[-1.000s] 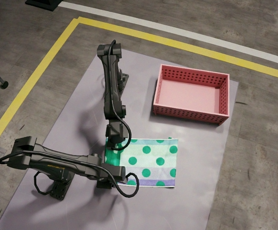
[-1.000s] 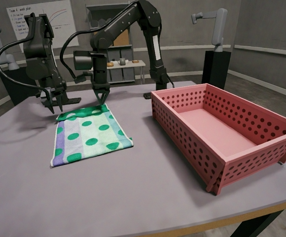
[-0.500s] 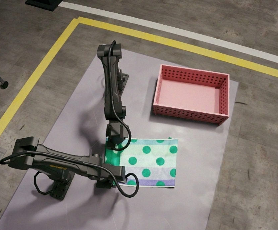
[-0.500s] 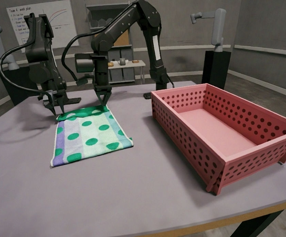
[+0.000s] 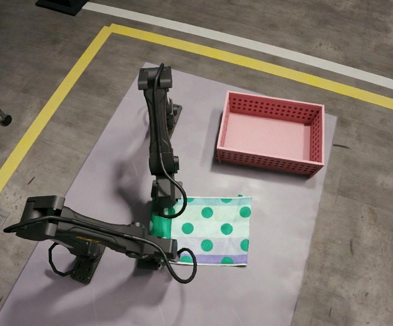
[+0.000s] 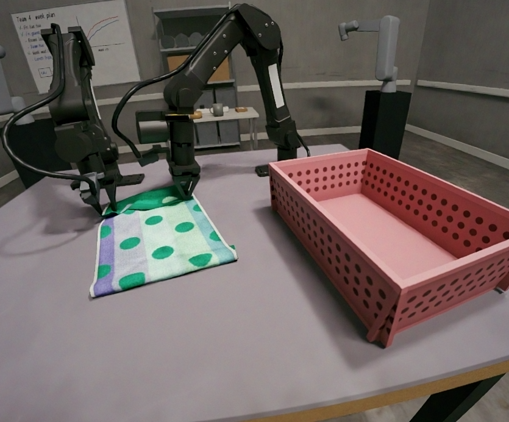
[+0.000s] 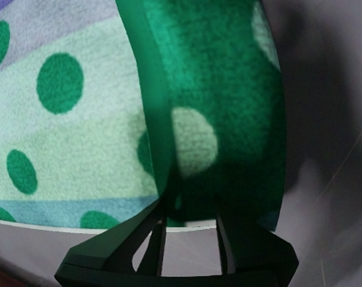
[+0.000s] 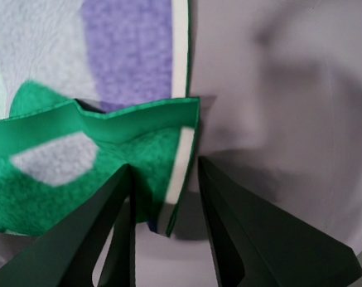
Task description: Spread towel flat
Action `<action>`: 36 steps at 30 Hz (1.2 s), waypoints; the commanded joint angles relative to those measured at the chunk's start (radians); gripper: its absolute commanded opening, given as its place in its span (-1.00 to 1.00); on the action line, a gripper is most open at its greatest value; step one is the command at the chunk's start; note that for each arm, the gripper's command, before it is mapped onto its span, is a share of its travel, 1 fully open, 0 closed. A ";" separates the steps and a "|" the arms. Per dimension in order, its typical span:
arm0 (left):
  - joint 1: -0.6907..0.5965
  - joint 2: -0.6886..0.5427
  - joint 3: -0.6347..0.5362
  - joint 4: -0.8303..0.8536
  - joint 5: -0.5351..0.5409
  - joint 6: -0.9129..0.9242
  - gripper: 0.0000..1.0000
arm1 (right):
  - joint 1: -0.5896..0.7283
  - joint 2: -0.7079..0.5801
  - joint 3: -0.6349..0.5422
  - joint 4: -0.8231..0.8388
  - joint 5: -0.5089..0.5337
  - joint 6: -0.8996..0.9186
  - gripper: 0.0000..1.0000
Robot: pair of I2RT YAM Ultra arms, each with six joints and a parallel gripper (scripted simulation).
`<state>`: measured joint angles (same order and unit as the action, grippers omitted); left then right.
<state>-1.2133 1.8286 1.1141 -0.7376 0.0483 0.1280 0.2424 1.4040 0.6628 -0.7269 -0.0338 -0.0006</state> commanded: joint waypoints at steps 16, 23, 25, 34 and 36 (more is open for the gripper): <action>0.034 0.017 -0.028 0.043 0.006 0.030 -0.45 | 0.042 0.031 0.015 0.068 -0.004 0.042 -0.32; 0.000 0.016 -0.032 0.047 0.011 0.002 -0.79 | 0.054 0.024 -0.023 0.067 0.015 0.053 -0.69; 0.000 0.016 -0.032 0.047 0.012 0.002 -0.79 | 0.054 0.024 -0.023 0.068 0.015 0.053 -0.69; -0.014 0.016 -0.028 0.040 0.007 -0.012 -1.00 | 0.085 -0.008 -0.035 0.066 0.003 0.084 -1.00; -0.014 0.016 -0.028 0.040 0.007 -0.012 -1.00 | 0.085 -0.008 -0.035 0.066 0.003 0.084 -1.00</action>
<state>-1.2133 1.8282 1.1107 -0.7067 0.0483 0.1272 0.3134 1.3998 0.6598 -0.6861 -0.0086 0.0723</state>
